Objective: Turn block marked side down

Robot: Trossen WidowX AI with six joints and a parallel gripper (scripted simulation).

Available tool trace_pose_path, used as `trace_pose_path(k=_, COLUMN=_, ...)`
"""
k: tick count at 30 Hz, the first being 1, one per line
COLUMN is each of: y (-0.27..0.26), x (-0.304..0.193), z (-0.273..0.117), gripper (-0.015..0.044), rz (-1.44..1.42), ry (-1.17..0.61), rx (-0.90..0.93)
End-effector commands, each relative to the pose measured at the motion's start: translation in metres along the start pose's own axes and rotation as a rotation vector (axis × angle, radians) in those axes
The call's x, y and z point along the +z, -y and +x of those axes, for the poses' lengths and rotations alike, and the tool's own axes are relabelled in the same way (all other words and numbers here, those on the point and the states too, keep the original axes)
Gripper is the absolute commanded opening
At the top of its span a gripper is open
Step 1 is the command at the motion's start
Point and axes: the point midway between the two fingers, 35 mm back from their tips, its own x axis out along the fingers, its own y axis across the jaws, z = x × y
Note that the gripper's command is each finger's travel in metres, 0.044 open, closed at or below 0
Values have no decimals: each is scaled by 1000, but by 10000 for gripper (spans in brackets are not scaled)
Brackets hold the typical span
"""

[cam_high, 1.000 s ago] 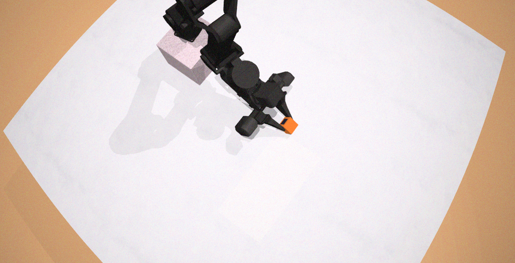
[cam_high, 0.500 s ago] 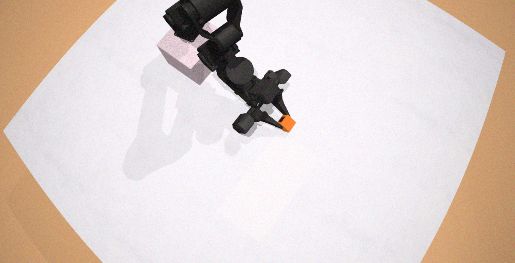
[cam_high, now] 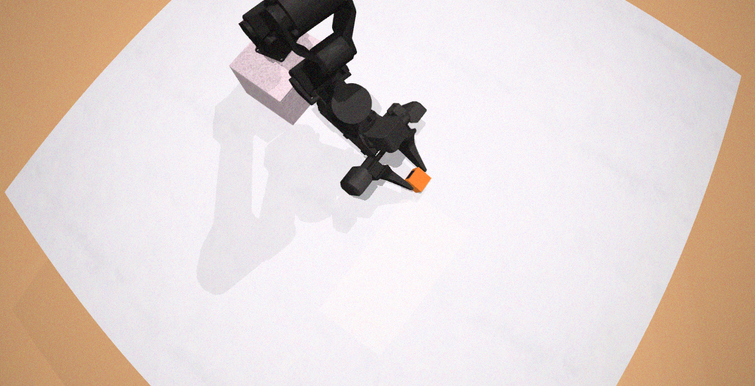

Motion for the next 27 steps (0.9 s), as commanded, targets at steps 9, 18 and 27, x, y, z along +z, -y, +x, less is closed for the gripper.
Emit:
trace_pose_path(k=9, y=-1, x=-1, z=0, gripper=440, rz=6, ry=-3, rx=3)
trace_pose_path(k=18, y=-1, x=-1, z=0, gripper=440, rz=6, ry=-3, rx=3)
trace_pose_path(k=27, y=-1, x=-1, z=0, gripper=440, rz=6, ry=-3, rx=3)
